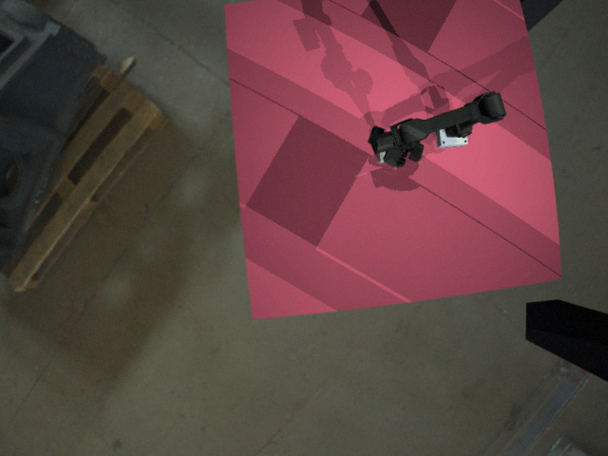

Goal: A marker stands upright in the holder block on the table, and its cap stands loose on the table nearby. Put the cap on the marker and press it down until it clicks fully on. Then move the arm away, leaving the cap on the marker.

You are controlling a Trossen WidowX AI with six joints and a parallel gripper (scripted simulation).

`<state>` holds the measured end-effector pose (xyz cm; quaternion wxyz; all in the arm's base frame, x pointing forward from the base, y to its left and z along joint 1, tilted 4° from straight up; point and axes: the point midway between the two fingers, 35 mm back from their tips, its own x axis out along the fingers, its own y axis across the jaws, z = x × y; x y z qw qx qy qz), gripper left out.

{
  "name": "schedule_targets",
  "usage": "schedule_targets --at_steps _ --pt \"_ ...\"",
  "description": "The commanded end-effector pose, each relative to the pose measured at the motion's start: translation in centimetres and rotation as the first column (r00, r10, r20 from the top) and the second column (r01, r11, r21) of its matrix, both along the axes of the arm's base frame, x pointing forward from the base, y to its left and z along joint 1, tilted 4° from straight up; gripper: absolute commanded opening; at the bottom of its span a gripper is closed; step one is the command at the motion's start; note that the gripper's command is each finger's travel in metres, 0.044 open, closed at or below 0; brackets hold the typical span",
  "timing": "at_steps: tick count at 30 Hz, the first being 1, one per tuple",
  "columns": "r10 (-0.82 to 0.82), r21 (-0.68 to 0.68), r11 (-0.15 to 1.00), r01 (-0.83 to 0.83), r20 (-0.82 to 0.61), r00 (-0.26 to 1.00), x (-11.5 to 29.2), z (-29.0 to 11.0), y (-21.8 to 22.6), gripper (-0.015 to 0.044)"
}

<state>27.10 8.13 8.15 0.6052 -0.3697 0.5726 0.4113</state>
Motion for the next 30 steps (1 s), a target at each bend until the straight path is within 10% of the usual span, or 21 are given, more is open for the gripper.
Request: schedule_targets --at_steps 1,11,30 --pt "-0.003 -0.001 1.000 0.003 -0.004 1.000 -0.1 -0.6 0.0 0.0000" --pt "-0.003 -0.001 1.000 0.003 -0.004 1.000 -0.1 -1.0 0.0 0.0000" --pt "-0.006 0.002 1.000 0.006 -0.002 1.000 0.0 0.1 0.0 0.0440"
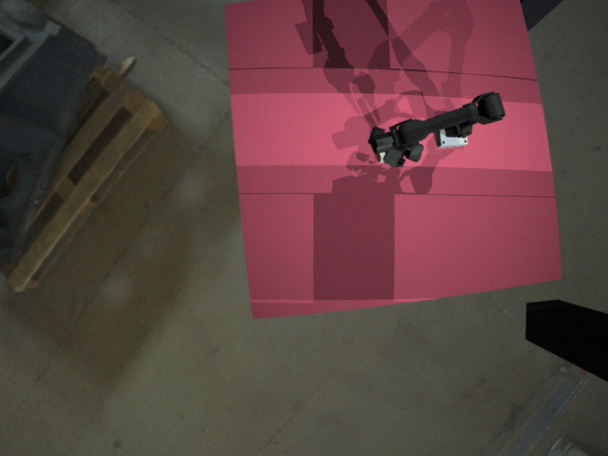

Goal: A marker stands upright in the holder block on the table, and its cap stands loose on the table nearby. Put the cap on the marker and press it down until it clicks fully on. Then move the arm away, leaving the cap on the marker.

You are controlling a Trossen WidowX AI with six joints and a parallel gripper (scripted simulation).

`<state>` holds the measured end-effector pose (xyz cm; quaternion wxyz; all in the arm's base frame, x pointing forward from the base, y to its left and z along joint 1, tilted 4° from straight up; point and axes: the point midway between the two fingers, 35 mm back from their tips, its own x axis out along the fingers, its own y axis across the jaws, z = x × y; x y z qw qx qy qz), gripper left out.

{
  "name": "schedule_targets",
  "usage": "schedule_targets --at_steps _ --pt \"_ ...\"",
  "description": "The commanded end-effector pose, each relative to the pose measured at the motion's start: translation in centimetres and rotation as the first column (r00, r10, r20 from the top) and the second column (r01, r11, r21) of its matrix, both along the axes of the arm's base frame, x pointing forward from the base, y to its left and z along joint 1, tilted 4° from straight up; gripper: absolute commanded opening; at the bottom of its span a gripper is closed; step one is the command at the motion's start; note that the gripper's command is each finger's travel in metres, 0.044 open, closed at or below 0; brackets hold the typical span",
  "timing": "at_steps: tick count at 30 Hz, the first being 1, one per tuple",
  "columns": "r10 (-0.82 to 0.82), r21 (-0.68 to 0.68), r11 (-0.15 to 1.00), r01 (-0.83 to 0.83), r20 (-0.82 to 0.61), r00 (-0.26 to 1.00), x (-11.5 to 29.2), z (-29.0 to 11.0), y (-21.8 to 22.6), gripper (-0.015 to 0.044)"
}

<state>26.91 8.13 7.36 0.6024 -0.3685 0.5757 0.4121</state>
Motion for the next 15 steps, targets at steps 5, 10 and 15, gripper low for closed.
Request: schedule_targets --at_steps 5,10,15 --pt "-0.001 0.001 1.000 0.001 0.005 1.000 0.1 7.1 -0.5 0.0440" --pt "-0.058 0.001 0.998 0.058 0.001 0.998 0.0 7.3 -0.5 0.0388" --pt "-0.484 -0.007 0.875 0.484 -0.031 0.874 0.0 6.9 -0.5 0.0256"
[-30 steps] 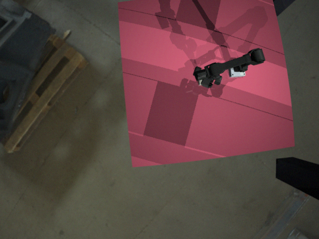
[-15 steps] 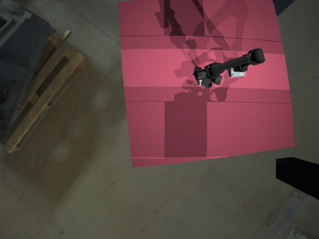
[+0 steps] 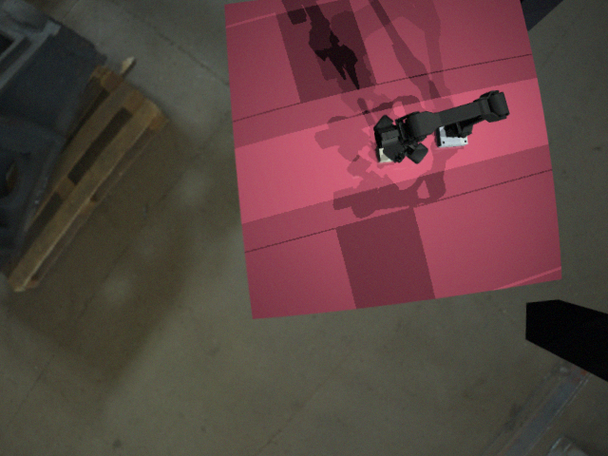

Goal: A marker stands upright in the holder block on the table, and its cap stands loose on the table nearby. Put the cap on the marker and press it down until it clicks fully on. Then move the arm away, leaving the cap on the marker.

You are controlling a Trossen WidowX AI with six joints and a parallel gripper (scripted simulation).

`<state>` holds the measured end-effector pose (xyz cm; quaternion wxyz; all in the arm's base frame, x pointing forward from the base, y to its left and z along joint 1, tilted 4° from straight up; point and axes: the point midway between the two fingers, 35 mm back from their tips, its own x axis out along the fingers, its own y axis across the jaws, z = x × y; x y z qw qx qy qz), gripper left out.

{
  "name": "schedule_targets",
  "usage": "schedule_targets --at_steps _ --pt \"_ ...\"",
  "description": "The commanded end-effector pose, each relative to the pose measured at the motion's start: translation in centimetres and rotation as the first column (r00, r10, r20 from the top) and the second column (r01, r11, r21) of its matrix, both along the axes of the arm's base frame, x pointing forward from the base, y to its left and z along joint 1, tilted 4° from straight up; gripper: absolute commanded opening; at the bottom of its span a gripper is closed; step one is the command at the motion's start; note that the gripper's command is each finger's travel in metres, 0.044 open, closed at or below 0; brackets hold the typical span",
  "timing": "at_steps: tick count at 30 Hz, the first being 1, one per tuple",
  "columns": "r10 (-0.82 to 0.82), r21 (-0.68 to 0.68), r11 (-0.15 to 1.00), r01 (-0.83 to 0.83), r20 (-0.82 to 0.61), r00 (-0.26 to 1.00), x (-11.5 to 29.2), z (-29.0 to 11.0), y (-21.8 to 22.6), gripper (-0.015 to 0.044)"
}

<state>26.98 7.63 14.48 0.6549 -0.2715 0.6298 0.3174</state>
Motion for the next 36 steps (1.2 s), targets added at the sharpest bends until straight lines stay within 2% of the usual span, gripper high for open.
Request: schedule_targets --at_steps 1,6,10,36 --pt "-0.285 -0.003 0.958 0.285 -0.024 0.958 0.0 -0.3 0.0 0.0230" --pt "-0.671 -0.018 0.741 0.671 -0.052 0.739 0.0 -0.6 0.0 0.0099" --pt "-0.714 -0.021 0.700 0.714 -0.056 0.698 0.0 -0.7 0.0 0.0000" --pt "-0.714 -0.021 0.700 0.714 -0.056 0.698 0.0 -3.1 0.2 0.0000"
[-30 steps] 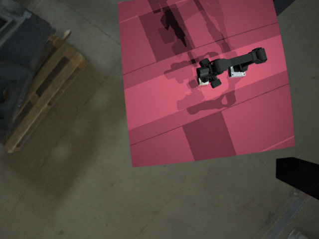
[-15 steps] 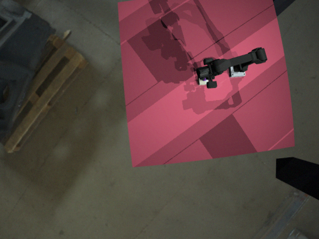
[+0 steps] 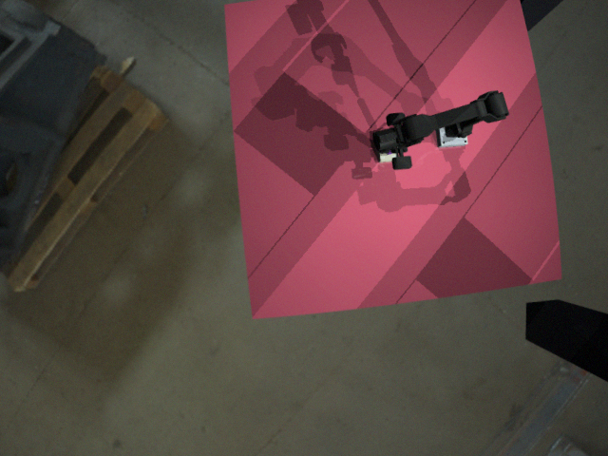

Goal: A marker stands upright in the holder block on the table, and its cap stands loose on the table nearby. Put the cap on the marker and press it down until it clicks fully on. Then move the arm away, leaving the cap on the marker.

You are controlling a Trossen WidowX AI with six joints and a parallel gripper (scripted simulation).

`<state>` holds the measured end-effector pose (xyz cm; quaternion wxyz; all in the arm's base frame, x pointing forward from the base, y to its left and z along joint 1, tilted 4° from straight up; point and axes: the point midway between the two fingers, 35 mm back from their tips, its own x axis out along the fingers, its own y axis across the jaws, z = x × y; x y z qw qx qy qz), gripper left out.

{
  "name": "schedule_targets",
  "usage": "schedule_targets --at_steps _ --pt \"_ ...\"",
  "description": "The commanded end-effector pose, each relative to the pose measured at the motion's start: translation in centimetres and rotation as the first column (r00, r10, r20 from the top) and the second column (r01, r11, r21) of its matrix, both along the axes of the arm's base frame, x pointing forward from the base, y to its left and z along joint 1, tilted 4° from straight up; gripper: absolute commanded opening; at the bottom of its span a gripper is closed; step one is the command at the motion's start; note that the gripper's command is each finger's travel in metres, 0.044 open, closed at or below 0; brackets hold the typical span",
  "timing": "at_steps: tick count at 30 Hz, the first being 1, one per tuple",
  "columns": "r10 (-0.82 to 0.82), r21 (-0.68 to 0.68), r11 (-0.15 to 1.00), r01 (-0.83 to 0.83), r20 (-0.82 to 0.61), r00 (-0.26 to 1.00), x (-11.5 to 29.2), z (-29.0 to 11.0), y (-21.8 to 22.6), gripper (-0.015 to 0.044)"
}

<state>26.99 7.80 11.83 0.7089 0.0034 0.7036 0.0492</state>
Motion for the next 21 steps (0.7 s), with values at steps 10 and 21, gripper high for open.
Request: schedule_targets --at_steps 10,21 --pt "-0.003 -0.001 1.000 0.003 -0.003 1.000 0.0 -1.9 0.1 0.0000" --pt "0.000 0.001 1.000 0.000 0.003 1.000 0.3 0.3 0.1 0.0000"
